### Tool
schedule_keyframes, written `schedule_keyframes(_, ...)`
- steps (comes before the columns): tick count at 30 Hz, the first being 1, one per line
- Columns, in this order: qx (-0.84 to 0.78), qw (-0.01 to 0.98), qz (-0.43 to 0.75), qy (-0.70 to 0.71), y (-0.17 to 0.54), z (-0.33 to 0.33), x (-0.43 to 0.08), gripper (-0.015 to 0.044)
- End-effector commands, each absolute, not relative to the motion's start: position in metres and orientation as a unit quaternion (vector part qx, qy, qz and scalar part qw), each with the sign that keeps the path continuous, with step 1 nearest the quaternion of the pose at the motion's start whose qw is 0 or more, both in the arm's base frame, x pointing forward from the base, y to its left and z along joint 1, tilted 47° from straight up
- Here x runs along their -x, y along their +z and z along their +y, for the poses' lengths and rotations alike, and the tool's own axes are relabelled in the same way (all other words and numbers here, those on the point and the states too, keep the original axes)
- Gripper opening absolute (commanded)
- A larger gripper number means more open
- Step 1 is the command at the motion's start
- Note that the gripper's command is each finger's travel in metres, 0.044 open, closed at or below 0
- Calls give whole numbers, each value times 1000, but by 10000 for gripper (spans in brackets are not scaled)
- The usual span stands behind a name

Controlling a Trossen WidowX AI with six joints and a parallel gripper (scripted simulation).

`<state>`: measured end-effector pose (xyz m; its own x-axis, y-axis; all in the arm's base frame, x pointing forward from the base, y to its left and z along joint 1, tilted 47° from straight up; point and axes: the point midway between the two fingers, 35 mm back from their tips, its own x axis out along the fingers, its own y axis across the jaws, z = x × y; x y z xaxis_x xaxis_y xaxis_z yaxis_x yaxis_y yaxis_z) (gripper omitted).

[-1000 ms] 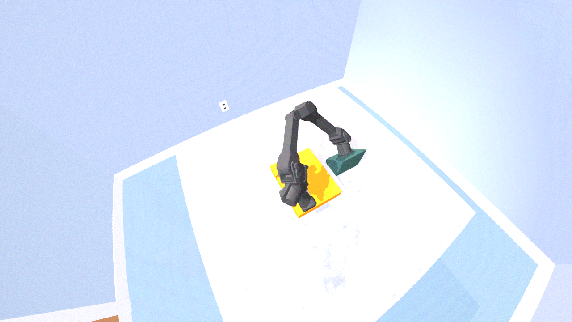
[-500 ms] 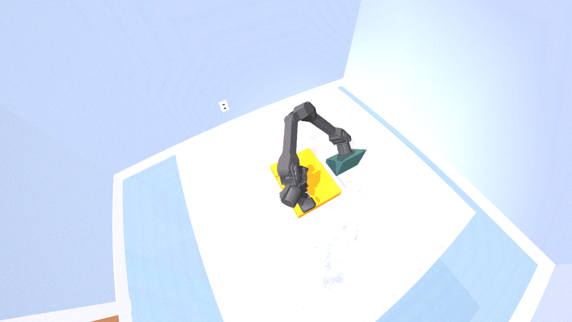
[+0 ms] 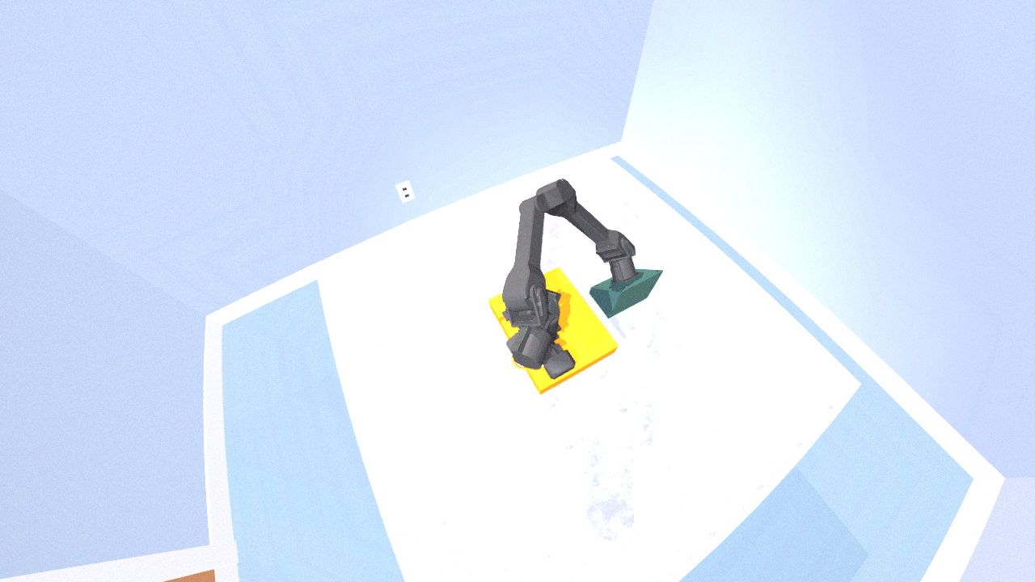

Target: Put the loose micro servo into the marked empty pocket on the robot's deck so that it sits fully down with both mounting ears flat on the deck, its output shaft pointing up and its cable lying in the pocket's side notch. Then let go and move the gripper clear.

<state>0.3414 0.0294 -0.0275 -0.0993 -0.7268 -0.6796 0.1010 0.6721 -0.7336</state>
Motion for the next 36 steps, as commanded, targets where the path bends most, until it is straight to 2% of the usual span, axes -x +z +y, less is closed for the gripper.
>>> schedule_keyframes(1, 235, 629, 664, -329, -26, 32, -339, 214)
schedule_keyframes(5, 232, 630, 666, -325, -13, 57, -312, 319)
schedule_keyframes(10, 230, 627, 668, -328, 15, 95, -247, 440)
schedule_keyframes(17, 230, 627, 668, -328, 20, 100, -245, 440)
schedule_keyframes(23, 235, 633, 664, -322, 51, 133, -248, 440)
schedule_keyframes(36, 235, 633, 664, -321, 52, 134, -248, 440)
